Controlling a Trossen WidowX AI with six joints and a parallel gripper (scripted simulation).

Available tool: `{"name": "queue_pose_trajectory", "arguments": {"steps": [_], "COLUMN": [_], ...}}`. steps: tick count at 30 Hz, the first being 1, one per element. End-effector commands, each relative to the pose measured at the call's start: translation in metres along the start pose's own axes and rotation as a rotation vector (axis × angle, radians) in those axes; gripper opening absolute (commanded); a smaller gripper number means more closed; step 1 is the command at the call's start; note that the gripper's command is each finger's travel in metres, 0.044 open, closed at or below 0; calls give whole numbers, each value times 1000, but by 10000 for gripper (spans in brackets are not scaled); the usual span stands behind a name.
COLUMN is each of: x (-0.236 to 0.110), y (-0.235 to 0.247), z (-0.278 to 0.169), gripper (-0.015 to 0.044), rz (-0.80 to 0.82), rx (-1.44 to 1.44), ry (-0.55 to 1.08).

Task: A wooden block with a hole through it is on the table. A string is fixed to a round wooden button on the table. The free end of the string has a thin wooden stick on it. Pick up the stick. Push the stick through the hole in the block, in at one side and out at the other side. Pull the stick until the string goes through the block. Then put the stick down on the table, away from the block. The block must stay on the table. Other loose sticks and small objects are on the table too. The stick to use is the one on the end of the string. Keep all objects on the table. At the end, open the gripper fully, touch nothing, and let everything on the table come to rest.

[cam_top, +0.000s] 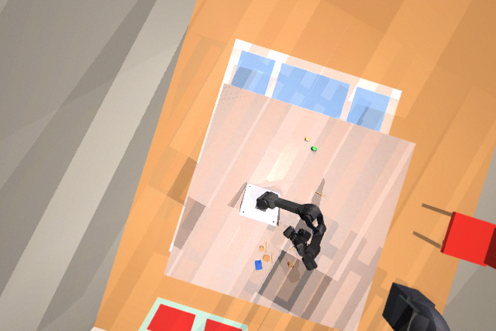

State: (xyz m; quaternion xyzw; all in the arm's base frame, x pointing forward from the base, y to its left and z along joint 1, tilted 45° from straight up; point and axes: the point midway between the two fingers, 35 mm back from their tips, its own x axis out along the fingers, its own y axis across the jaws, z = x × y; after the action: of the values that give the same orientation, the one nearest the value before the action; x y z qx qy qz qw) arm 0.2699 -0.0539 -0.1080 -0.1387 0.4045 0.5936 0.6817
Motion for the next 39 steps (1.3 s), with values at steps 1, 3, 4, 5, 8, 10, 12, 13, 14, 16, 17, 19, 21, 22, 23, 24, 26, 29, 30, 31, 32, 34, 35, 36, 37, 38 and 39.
{"name": "queue_pose_trajectory", "arguments": {"steps": [1,3,4,5,8,10,12,13,14,16,17,19,21,22,23,24,26,29,30,31,32,34,35,36,37,38,39], "x": [0,0,0,0,0,0,-1,-2,-3,-3,-2,-2,-1,0,0,0,0,0,0,0,0,0,0,0,0,0,0], "y": [0,0,0,0,0,0,2,4,6,13,18,28,36,39,43,44,44,44,44,44,44,44,44,44,44,44,44], "z": [0,0,0,0,0,2,19,32,45,70,82,106,121,127,133,134,134,134,134,134,134,134,134,134,134,134,134], "gripper": [0,0,0,0,0,26,79,105,131,184,210,263,315,341,368,394,440,440,440,440,440,440,440,440,440,440,414], "rz": [0,0,0,0,0,0,-1,-1,-1,1,2,3,4,4,4,4,4,4,4,4,4,4,4,4,4,4,4], "rx": [0,0,0,0,0,-22,-198,-332,-465,-733,-868,-1137,-1313,-1383,-1452,-1472,-1472,-1472,-1472,-1472,-1472,-1472,-1472,-1472,-1472,-1472,-1472], "ry": [0,0,0,0,0,1,4,6,7,7,6,0,-5,-8,-11,-12,-12,-12,-12,-12,-12,-12,-12,-12,-12,-12,-12]}}
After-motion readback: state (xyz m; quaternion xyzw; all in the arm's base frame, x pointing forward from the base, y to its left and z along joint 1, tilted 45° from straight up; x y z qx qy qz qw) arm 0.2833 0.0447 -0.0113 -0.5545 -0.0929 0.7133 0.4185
